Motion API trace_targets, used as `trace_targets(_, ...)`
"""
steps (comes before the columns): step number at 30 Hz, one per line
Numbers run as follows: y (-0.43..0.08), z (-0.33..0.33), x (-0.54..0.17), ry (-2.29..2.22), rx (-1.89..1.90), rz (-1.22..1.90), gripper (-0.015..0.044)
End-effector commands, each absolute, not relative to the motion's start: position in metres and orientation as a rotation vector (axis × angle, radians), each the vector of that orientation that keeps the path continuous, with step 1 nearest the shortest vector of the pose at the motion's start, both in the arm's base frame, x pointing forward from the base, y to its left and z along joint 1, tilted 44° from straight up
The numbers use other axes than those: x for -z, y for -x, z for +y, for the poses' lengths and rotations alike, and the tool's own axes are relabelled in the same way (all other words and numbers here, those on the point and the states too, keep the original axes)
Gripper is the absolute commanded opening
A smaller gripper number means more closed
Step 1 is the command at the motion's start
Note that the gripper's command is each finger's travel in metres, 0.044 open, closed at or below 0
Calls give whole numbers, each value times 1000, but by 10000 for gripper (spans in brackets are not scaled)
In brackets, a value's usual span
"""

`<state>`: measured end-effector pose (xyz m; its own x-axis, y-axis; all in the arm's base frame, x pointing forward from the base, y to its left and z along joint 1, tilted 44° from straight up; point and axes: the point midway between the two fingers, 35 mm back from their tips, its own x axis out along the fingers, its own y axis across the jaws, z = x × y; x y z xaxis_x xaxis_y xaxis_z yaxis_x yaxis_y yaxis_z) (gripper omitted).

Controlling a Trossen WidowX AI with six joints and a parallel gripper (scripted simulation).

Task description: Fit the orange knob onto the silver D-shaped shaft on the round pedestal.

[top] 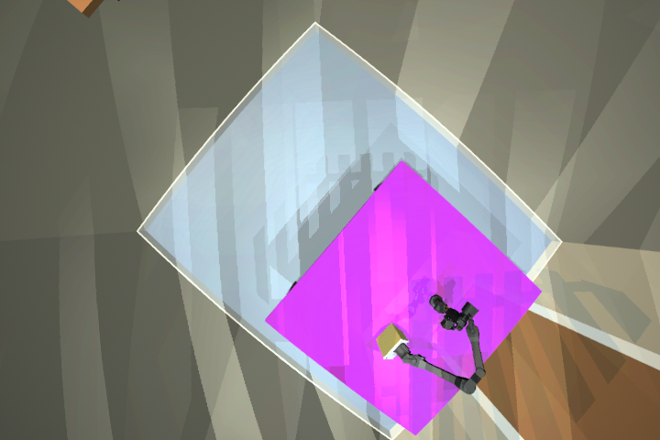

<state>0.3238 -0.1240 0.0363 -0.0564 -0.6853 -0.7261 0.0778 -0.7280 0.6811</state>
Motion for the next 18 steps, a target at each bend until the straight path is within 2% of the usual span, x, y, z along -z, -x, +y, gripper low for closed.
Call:
trace_targets(1,-322,-131,-29,-1683,1838,-653,0)
trace_targets(18,-322,-135,-24,-1689,1838,-664,0)
